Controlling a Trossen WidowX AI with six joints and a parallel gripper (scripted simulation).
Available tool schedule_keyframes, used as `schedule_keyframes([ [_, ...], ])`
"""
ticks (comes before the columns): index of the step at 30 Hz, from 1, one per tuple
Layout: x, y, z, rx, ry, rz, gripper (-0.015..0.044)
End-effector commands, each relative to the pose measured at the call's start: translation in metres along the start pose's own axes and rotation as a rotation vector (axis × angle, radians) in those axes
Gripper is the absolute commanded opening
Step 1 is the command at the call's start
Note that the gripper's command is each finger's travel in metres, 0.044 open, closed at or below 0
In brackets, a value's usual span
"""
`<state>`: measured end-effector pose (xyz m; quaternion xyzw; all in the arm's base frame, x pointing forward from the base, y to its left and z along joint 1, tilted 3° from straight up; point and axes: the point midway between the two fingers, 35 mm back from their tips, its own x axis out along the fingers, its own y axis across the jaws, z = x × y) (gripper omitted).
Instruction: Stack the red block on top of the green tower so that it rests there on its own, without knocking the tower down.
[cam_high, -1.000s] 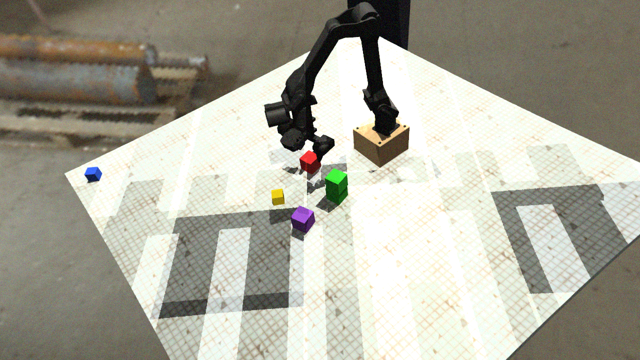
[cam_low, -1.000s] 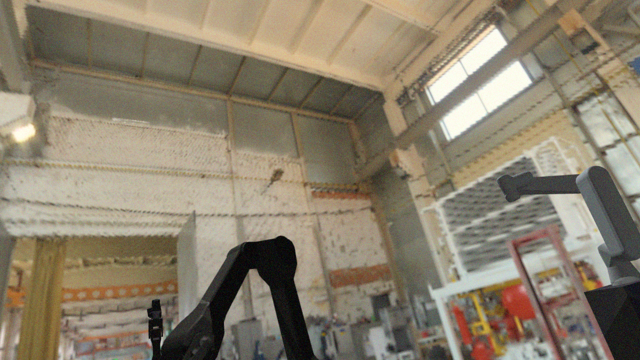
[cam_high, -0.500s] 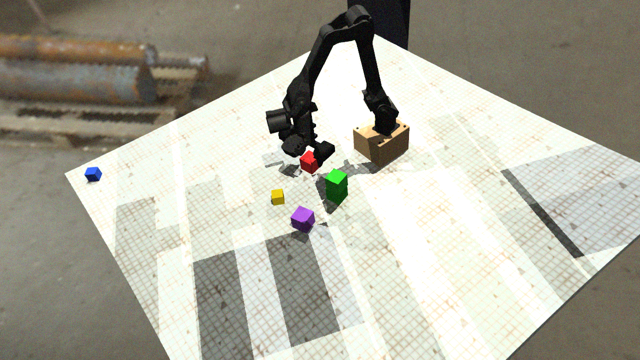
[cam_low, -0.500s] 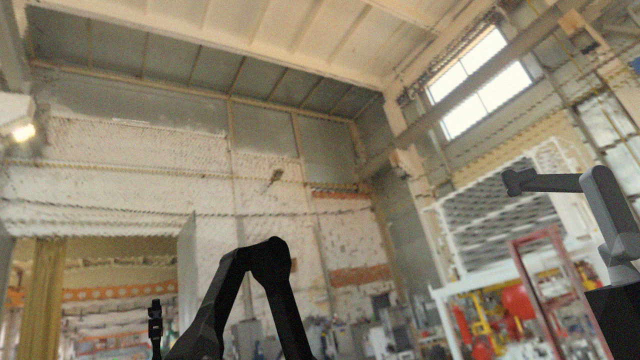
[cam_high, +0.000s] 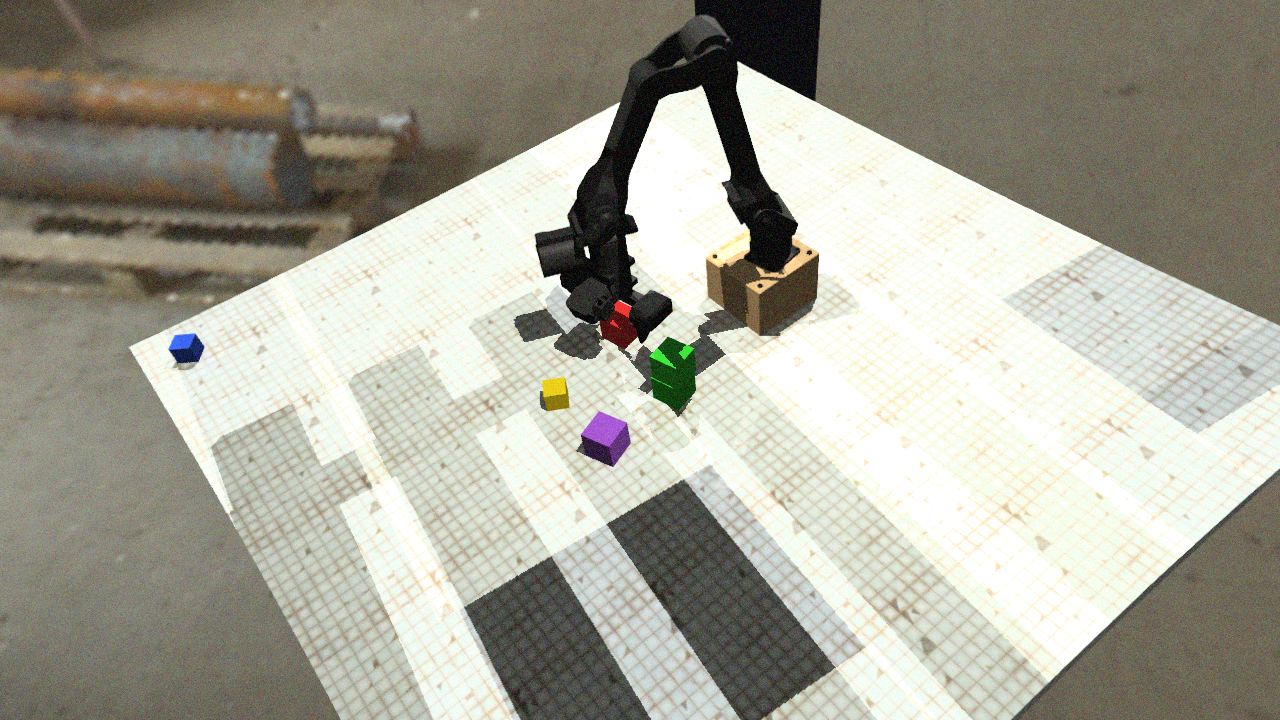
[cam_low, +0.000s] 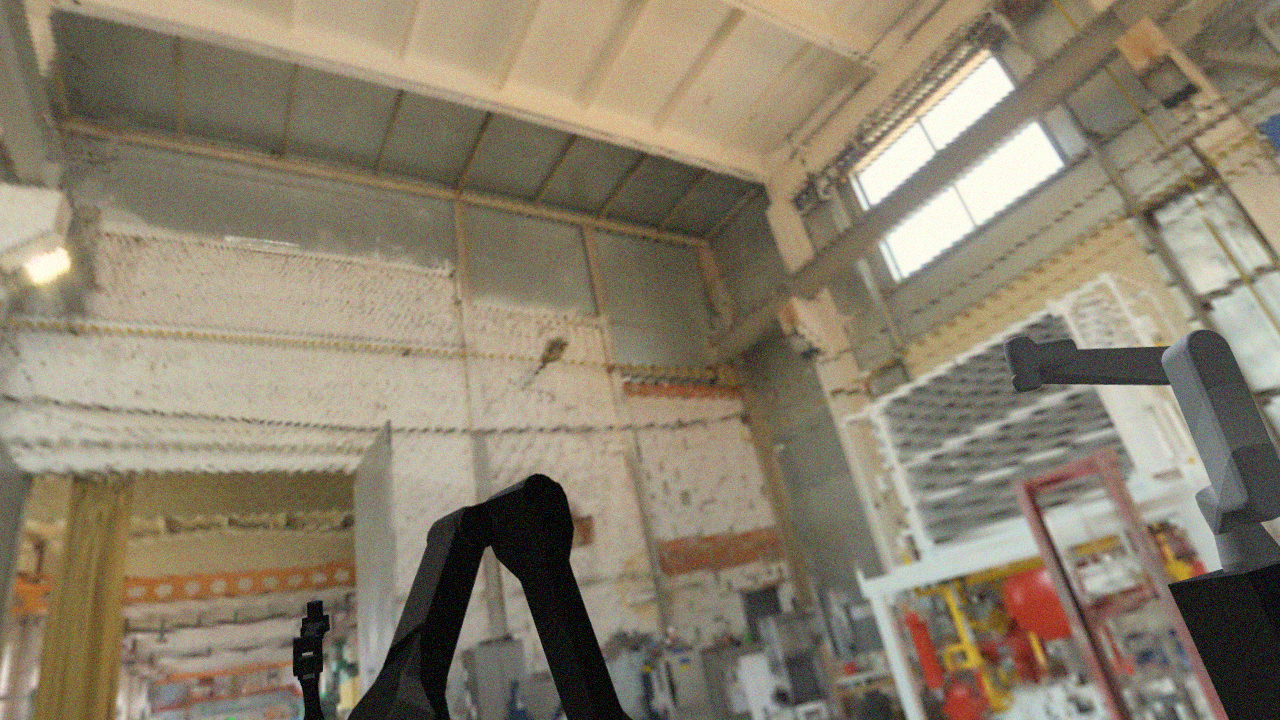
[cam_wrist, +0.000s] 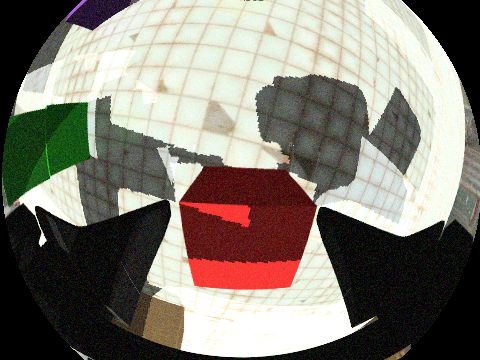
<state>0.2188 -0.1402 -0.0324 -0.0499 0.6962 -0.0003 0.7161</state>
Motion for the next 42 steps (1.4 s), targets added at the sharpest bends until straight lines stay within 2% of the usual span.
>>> schedule_keyframes([
  [1, 0.002, 0.001, 0.0, -0.006, -0.001, 0.005, 0.044],
  [12, 0.002, 0.001, 0.0, -0.006, -0.001, 0.005, 0.044],
  [21, 0.002, 0.001, 0.0, -0.006, -0.001, 0.005, 0.0204],
  [28, 0.002, 0.001, 0.0, -0.006, -0.001, 0.005, 0.0157],
  [34, -0.013, 0.0, 0.0, -0.006, -0.001, 0.005, 0.0],
  [42, -0.05, 0.0, 0.0, -0.006, -0.001, 0.005, 0.0],
])
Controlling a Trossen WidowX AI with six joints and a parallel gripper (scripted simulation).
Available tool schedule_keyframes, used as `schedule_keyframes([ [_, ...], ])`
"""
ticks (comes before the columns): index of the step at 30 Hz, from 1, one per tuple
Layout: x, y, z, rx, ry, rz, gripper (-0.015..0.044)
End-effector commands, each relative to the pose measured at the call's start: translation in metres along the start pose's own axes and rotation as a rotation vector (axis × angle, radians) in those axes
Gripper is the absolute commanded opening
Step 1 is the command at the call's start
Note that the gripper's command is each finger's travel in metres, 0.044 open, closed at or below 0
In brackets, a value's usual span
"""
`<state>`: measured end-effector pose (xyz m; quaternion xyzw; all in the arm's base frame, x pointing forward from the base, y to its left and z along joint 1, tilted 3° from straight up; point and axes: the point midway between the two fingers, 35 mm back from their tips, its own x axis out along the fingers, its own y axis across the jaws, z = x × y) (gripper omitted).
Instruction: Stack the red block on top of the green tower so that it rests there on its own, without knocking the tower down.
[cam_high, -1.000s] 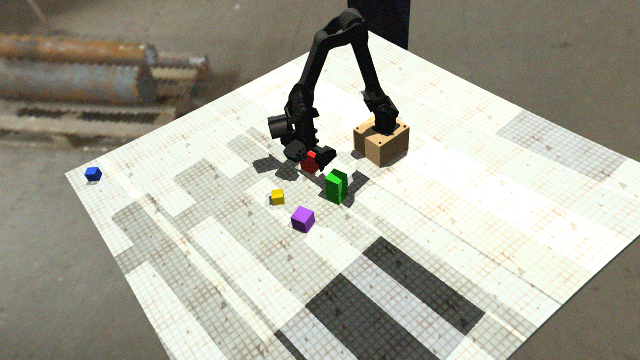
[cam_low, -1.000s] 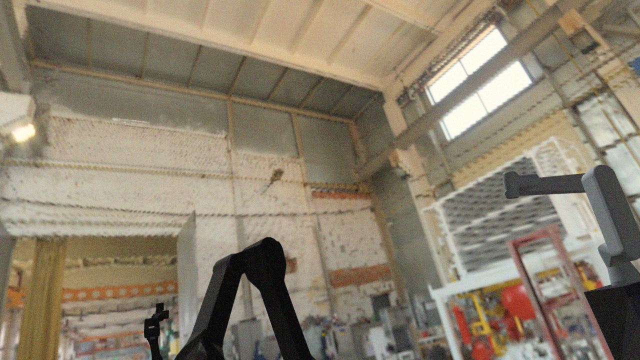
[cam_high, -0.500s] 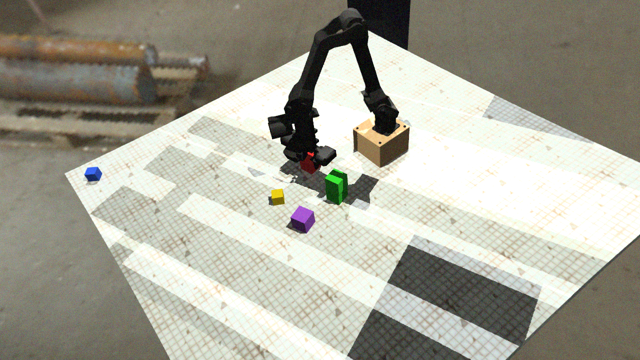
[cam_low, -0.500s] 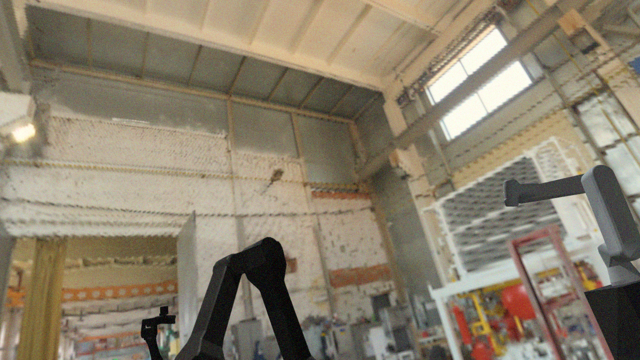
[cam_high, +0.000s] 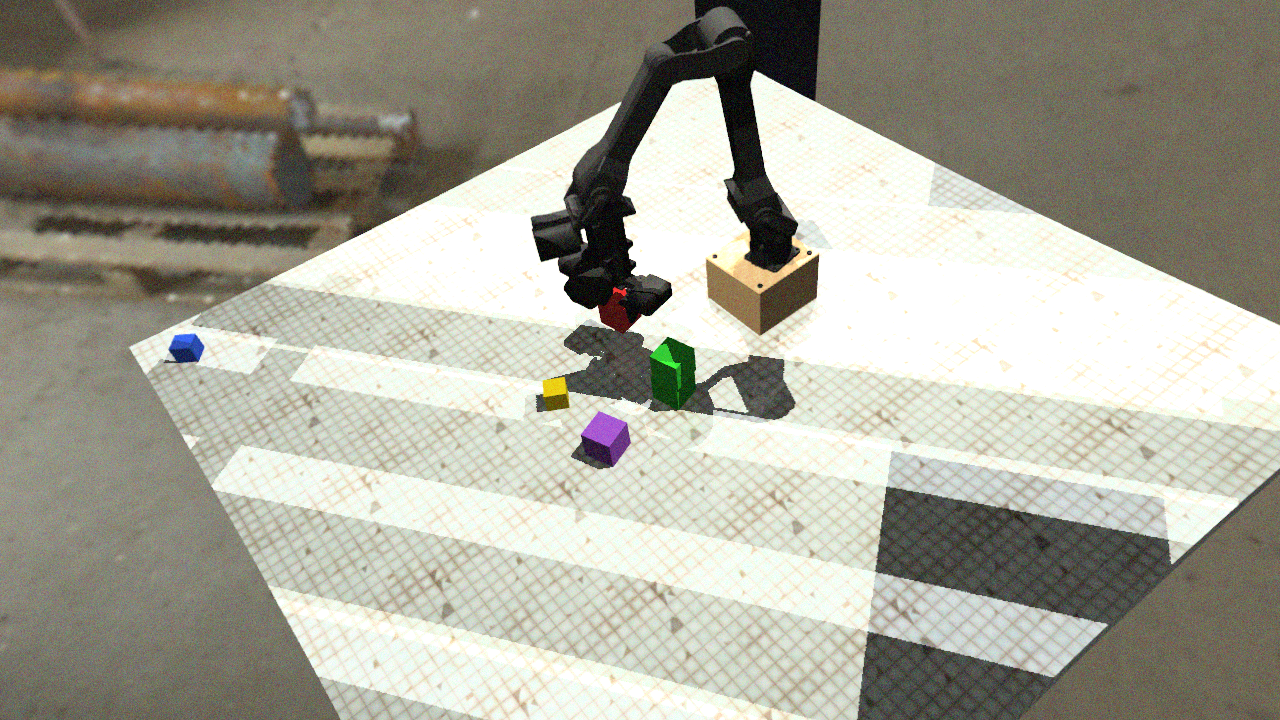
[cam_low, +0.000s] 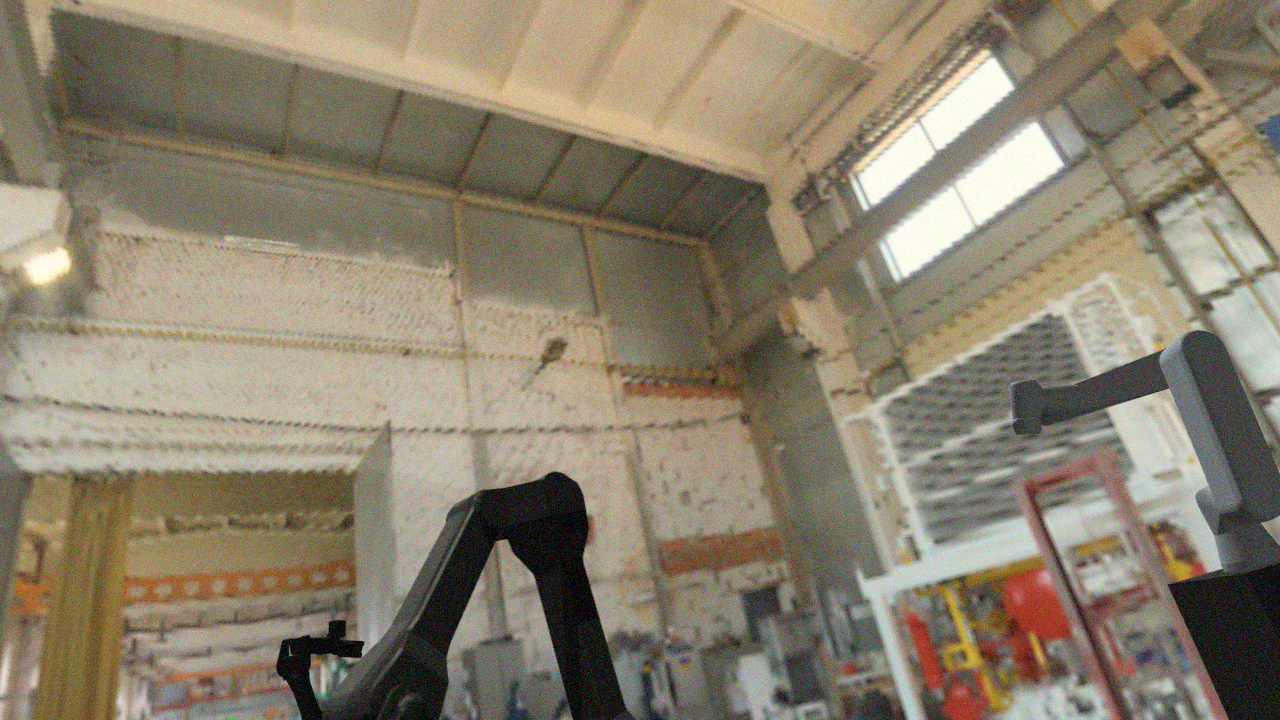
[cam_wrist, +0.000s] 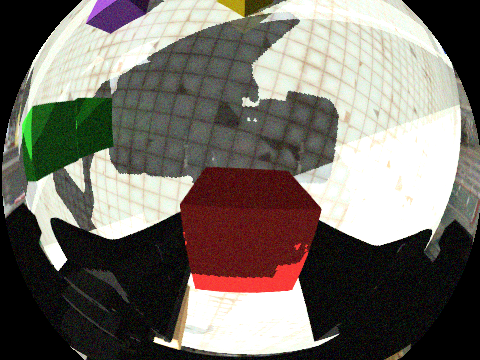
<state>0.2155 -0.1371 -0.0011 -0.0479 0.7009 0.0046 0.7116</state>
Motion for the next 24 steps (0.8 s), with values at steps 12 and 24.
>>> schedule_keyframes([
  [12, -0.071, -0.001, 0.001, -0.002, -0.014, -0.005, 0.0],
  [24, -0.083, -0.001, 0.0, -0.003, -0.012, -0.005, 0.0],
])
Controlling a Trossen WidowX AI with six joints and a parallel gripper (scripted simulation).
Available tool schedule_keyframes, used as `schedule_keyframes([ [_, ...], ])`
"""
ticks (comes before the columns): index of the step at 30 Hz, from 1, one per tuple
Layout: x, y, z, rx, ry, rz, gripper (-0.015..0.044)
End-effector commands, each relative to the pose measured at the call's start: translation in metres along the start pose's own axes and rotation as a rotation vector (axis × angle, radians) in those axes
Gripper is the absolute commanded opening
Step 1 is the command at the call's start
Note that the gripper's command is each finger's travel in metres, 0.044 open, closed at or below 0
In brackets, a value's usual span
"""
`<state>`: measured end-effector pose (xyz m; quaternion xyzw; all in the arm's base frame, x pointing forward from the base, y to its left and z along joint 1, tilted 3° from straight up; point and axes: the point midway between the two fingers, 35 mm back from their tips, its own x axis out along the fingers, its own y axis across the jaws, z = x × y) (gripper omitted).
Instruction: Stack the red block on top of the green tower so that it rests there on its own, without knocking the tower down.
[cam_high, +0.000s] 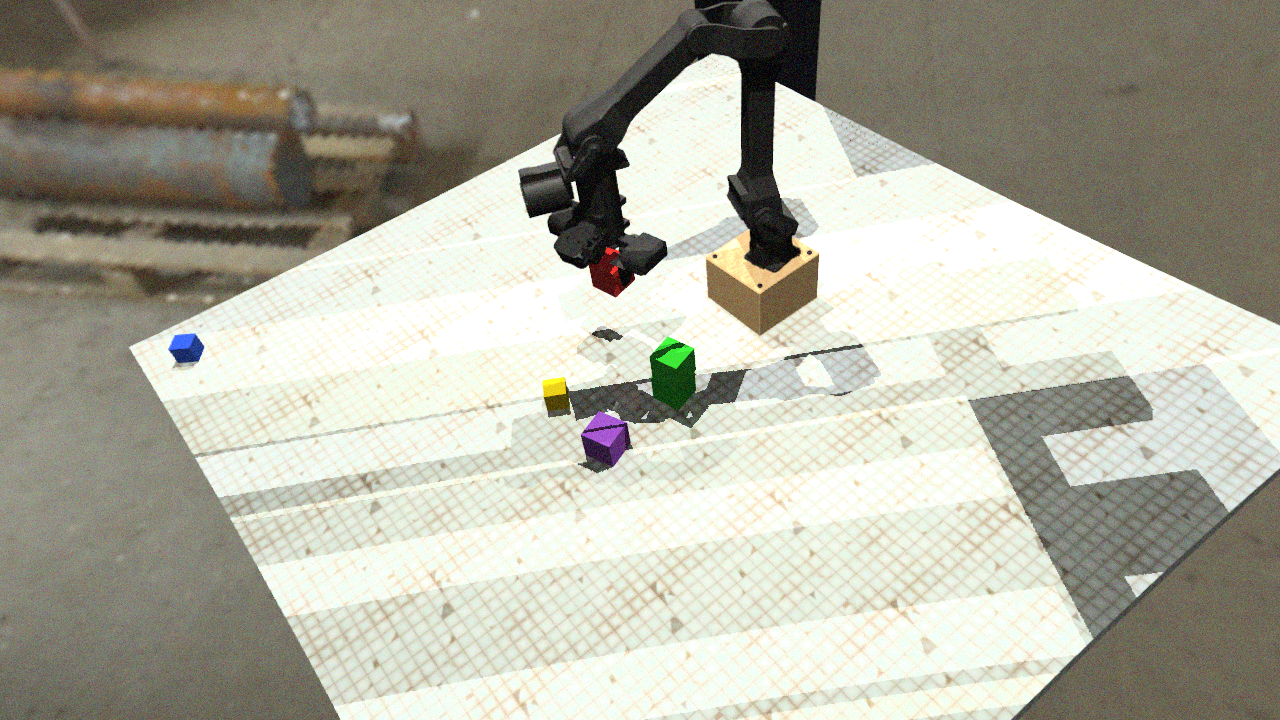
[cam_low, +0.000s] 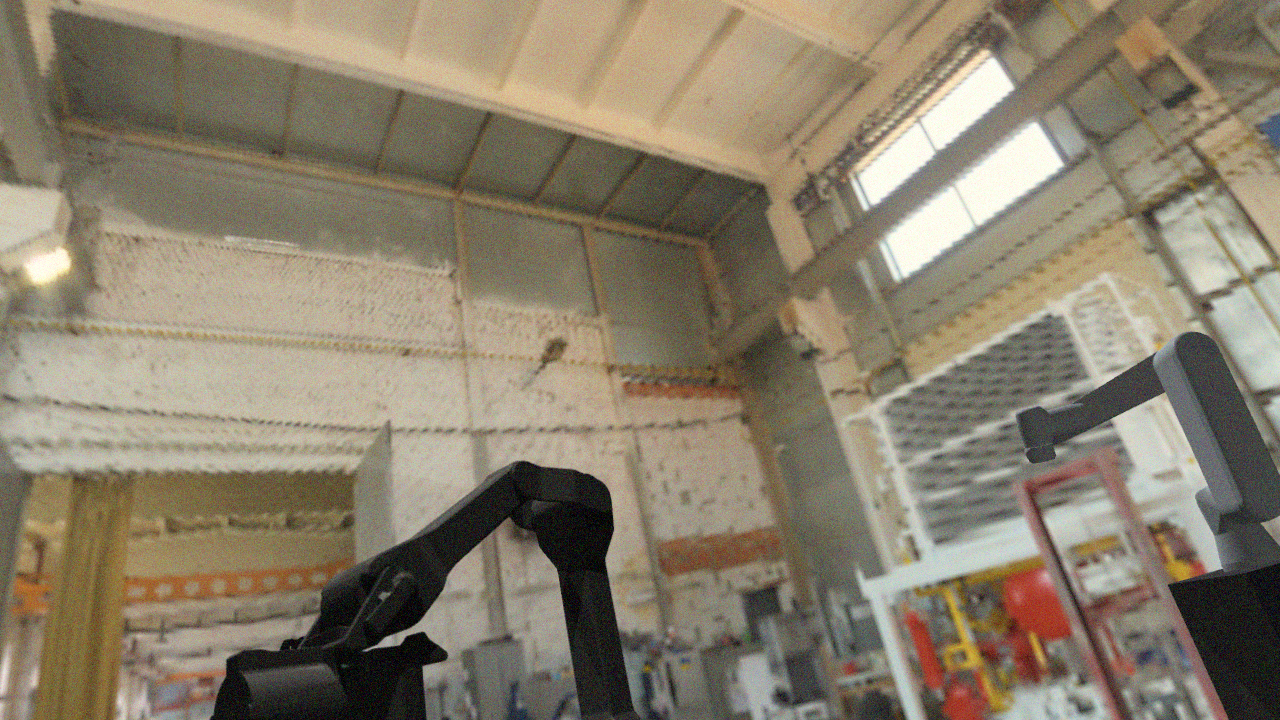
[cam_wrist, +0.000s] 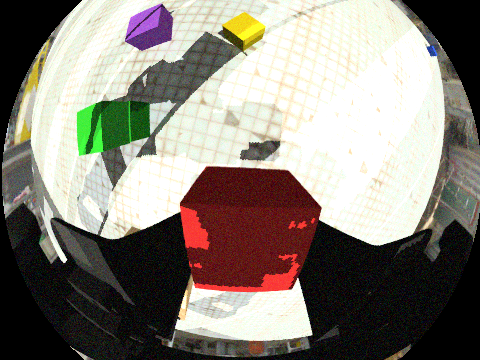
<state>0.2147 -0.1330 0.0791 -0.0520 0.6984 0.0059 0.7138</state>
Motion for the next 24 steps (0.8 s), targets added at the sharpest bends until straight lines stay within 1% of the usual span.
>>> schedule_keyframes([
  [1, -0.004, 0.0, 0.0, 0.006, -0.007, -0.001, 0.0],
  [7, -0.004, 0.015, 0.01, 0.009, -0.008, 0.002, 0.0],
  [24, -0.005, 0.081, 0.041, 0.01, -0.01, 0.009, 0.0],
])
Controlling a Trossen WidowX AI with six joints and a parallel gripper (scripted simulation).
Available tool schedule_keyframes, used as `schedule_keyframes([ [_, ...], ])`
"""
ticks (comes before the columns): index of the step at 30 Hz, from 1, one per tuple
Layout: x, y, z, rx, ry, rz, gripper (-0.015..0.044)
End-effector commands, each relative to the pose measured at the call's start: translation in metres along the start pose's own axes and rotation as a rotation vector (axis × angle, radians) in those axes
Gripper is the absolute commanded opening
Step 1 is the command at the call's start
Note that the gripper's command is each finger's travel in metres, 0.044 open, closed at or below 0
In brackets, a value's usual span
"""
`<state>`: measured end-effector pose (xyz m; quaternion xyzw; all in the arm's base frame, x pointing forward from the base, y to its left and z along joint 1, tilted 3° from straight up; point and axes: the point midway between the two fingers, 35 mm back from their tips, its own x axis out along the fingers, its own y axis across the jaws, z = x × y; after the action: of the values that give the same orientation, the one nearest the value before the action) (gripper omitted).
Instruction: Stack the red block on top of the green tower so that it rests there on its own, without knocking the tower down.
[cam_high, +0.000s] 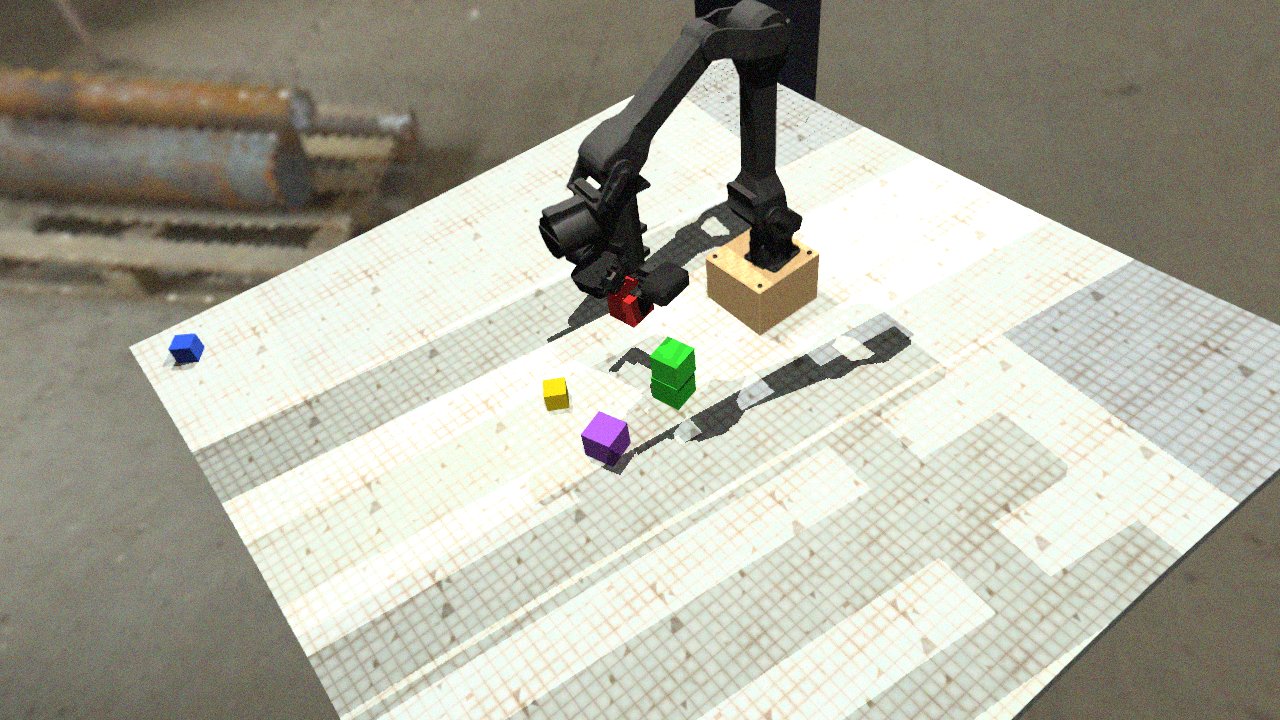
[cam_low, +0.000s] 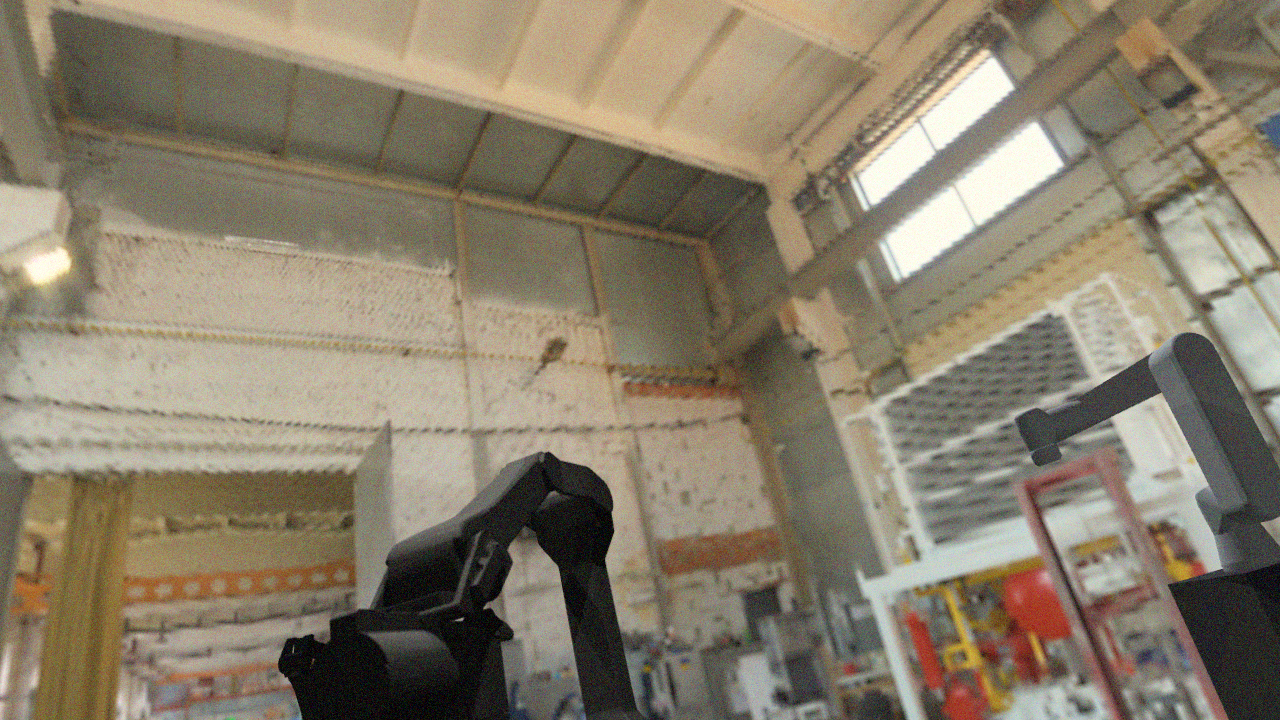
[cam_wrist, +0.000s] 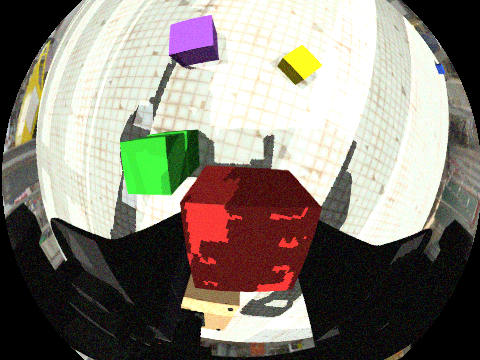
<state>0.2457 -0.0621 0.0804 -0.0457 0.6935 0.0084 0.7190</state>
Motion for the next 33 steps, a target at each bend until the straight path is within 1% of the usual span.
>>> schedule_keyframes([
  [1, 0.001, 0.017, 0.005, 0.004, 0.004, -0.002, 0.0],
  [17, 0.001, 0.081, 0.014, 0.0, 0.003, 0.0, 0.0],
  [24, -0.004, 0.083, 0.013, 0.0, 0.003, 0.0, 0.0],
  [33, 0.025, 0.083, 0.014, 0.0, 0.003, 0.0, 0.0],
])
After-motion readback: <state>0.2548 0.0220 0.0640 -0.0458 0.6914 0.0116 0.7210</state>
